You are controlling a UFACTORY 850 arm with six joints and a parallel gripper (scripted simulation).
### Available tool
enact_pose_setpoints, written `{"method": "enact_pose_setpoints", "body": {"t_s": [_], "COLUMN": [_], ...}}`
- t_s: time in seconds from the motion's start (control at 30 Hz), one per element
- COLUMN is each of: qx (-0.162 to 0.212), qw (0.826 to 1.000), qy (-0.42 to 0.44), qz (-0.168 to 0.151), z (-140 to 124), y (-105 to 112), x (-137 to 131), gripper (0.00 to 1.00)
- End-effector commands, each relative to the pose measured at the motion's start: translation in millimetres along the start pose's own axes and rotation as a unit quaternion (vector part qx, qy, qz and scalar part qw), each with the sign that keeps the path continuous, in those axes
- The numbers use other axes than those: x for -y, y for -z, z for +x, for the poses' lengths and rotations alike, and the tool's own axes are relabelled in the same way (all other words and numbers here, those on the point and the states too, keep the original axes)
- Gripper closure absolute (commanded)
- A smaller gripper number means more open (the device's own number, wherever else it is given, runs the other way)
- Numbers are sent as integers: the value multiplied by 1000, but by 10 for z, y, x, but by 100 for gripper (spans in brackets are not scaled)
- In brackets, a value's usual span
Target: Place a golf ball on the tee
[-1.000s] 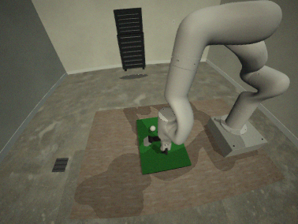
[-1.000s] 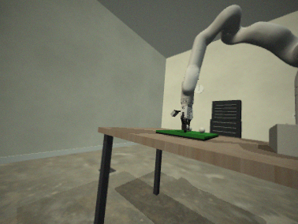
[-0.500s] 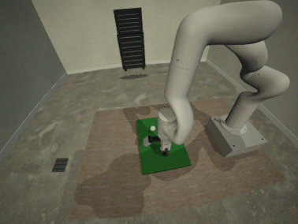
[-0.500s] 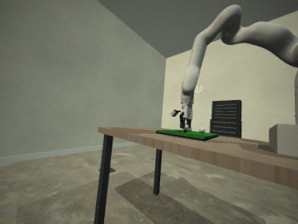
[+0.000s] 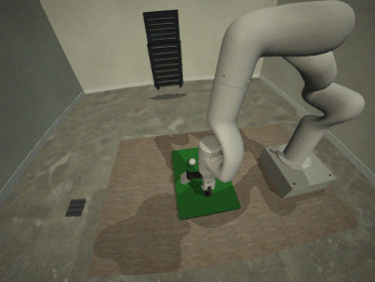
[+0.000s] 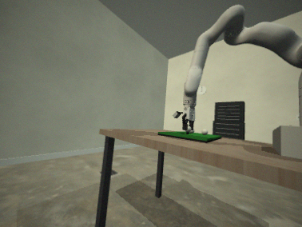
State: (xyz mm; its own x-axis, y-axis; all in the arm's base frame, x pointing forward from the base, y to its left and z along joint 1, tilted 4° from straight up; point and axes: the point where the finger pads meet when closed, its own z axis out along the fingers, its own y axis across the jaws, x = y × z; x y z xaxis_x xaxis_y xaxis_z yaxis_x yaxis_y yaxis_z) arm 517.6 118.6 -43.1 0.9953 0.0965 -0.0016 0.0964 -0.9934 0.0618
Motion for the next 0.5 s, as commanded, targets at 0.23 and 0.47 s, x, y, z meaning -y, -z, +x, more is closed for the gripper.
{"method": "enact_pose_setpoints", "body": {"t_s": [0.23,0.47], "qx": [-1,-1], "qw": [1000,1000], "qy": [0,0], "qz": [0,0], "z": [9,-8], "y": [7,665], "x": [1,8], "gripper": [0,0]}}
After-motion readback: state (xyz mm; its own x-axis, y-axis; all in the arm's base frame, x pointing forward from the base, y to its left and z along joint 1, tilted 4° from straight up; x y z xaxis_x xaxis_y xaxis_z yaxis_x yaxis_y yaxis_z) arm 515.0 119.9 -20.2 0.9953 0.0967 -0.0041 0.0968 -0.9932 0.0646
